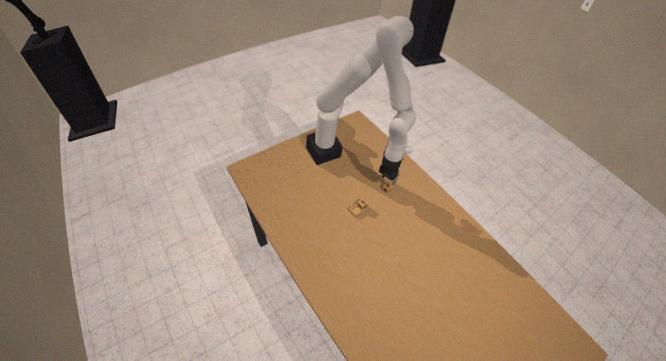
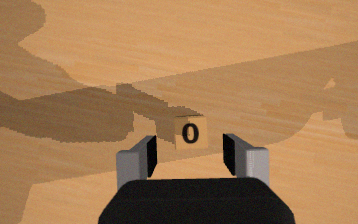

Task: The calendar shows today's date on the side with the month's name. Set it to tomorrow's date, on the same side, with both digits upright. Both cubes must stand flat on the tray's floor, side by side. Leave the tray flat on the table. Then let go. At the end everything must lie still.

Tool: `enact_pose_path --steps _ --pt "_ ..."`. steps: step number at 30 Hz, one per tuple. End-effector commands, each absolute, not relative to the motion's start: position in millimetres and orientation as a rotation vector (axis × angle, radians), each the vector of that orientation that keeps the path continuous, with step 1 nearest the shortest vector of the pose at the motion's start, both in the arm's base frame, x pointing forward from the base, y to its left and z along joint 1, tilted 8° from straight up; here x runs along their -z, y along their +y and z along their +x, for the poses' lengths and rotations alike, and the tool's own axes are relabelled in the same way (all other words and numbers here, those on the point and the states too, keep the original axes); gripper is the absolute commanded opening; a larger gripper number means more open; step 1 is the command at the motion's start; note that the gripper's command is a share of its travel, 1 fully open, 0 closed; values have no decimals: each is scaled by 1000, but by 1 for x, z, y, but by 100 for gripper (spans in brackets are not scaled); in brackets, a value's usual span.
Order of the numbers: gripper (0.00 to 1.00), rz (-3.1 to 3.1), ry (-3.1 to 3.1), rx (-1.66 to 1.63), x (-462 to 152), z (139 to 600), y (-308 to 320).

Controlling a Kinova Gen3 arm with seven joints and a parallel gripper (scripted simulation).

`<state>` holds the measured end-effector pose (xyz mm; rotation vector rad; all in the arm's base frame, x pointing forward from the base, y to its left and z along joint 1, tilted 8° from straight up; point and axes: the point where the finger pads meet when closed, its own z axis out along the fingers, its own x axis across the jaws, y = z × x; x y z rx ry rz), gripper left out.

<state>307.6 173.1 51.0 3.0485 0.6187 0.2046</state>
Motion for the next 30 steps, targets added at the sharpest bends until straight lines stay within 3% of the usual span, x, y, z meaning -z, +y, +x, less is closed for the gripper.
enact_pose_path --steps 1,30 --pt "100 3063 561 -209 -51 307 175" --pt "100 2937 -1213 -177 -56 301 177"
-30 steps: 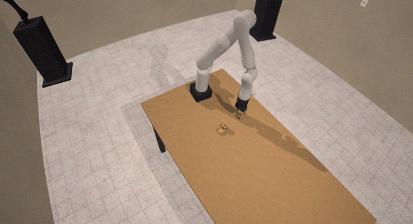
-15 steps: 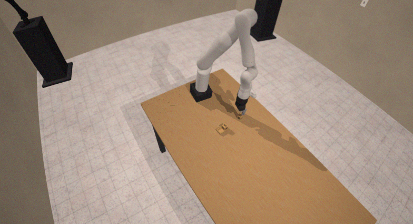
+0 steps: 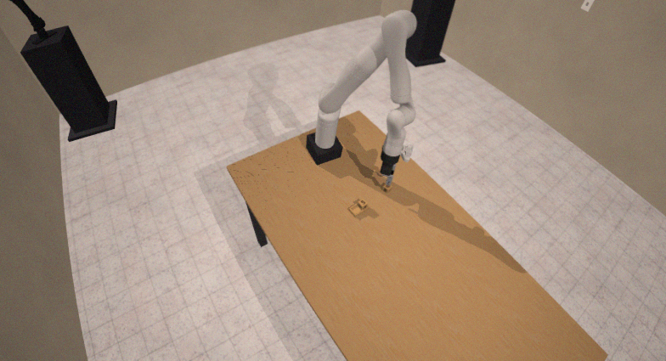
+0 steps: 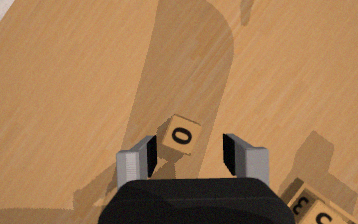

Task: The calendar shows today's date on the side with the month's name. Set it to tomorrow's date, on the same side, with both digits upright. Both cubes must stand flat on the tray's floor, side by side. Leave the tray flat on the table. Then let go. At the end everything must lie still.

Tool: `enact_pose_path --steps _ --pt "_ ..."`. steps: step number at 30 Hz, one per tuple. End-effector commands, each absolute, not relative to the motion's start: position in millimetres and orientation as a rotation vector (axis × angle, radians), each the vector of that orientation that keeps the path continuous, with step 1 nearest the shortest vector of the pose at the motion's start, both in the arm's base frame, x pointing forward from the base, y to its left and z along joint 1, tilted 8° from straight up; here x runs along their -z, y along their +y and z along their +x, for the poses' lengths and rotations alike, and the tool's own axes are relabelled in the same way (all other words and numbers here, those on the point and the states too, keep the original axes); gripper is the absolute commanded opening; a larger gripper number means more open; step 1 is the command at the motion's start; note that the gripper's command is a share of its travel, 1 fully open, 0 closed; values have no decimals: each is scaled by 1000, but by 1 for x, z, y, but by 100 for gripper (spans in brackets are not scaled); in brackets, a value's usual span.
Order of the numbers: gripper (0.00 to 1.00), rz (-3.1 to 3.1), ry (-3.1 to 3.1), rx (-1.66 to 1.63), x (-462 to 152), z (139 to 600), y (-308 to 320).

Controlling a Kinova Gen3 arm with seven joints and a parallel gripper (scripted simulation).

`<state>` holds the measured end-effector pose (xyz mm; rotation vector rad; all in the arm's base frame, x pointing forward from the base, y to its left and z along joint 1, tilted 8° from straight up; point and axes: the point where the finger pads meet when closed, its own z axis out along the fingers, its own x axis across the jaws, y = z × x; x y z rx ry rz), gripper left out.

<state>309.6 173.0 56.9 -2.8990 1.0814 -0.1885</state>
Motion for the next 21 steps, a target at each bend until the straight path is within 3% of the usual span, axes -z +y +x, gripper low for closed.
enact_pose_path --steps 1,21 --pt "100 -2833 1239 172 -57 301 177" --pt "100 -2586 1635 166 -61 302 177"
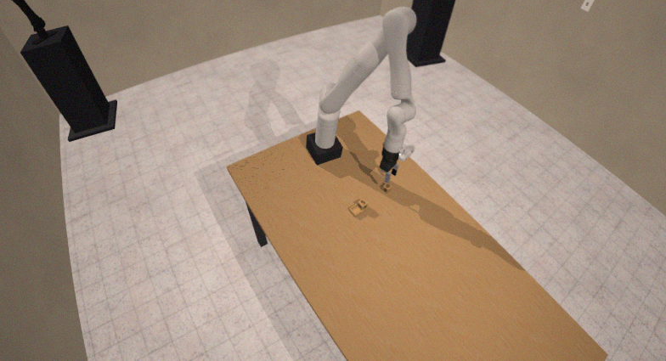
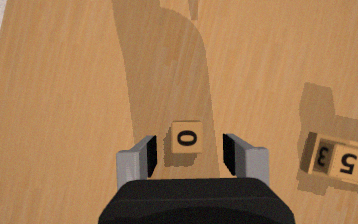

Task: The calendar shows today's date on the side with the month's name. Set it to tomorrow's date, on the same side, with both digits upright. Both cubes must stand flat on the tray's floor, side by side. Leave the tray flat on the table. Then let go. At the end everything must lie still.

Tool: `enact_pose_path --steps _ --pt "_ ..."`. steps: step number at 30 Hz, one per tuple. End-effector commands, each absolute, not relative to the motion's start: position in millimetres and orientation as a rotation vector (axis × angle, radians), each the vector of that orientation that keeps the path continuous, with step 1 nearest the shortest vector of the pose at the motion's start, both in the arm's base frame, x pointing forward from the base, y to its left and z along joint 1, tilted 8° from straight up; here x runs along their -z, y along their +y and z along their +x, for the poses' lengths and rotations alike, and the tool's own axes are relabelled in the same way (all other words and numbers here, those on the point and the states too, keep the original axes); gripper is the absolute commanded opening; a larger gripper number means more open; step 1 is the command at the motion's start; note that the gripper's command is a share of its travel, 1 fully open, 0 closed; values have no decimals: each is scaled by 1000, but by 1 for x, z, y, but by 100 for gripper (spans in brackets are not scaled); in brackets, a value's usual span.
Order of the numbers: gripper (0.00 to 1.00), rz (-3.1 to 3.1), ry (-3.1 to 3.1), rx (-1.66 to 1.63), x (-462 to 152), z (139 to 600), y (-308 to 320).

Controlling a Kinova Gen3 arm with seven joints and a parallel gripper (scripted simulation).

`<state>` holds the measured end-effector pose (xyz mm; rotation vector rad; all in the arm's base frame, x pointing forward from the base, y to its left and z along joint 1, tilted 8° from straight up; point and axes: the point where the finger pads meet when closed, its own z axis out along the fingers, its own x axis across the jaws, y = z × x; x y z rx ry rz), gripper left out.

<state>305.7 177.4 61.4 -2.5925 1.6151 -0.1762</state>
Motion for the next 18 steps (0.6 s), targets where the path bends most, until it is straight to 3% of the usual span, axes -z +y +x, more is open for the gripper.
enact_pose_path --steps 1,2,3,18 --pt "100 -2586 1635 166 -61 302 177" --pt "100 -2586 1635 166 -61 302 177" --pt "90 -2586 1635 166 -61 302 177" --pt "90 -2586 1635 166 -61 302 177"
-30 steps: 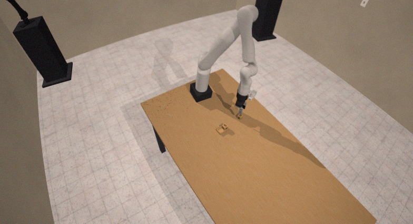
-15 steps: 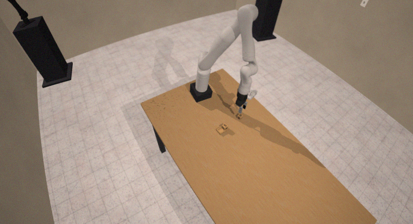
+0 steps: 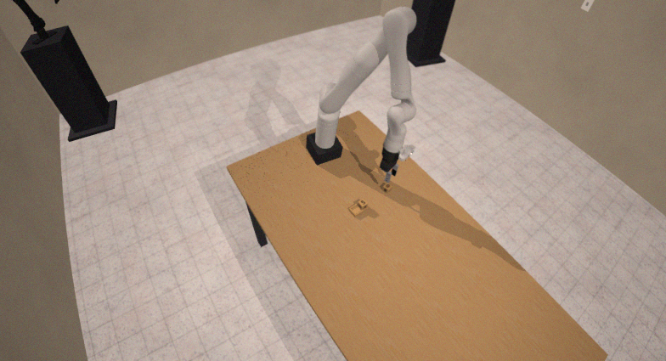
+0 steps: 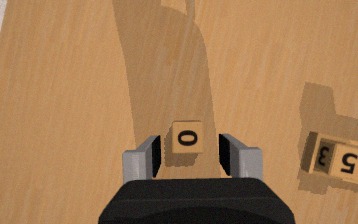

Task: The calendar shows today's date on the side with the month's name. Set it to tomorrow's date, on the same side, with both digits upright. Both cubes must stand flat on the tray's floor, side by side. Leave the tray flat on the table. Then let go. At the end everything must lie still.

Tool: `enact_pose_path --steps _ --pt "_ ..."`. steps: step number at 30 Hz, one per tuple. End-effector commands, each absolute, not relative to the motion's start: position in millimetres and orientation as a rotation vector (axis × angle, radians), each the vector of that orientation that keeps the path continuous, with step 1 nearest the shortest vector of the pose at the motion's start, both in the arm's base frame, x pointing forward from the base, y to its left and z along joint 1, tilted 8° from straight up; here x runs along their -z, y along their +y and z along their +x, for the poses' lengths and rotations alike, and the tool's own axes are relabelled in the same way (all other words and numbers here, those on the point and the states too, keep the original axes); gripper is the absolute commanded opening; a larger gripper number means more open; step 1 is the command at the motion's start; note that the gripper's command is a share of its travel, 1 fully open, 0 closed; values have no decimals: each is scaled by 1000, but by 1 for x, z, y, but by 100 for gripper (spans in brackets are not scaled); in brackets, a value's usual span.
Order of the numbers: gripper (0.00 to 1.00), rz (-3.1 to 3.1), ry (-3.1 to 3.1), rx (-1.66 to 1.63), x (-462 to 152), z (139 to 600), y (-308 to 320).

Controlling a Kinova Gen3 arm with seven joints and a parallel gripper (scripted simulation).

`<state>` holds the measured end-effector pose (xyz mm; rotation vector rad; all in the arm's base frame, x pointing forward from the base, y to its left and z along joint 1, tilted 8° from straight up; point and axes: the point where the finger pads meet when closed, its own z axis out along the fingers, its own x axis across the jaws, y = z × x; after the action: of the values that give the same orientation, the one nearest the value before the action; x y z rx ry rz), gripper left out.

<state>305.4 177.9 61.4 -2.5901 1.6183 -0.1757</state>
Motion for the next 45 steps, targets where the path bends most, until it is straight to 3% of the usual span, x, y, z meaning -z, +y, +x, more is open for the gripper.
enact_pose_path --steps 1,45 --pt "90 -2586 1635 166 -61 302 177" --pt "90 -2585 1636 172 -43 306 177"
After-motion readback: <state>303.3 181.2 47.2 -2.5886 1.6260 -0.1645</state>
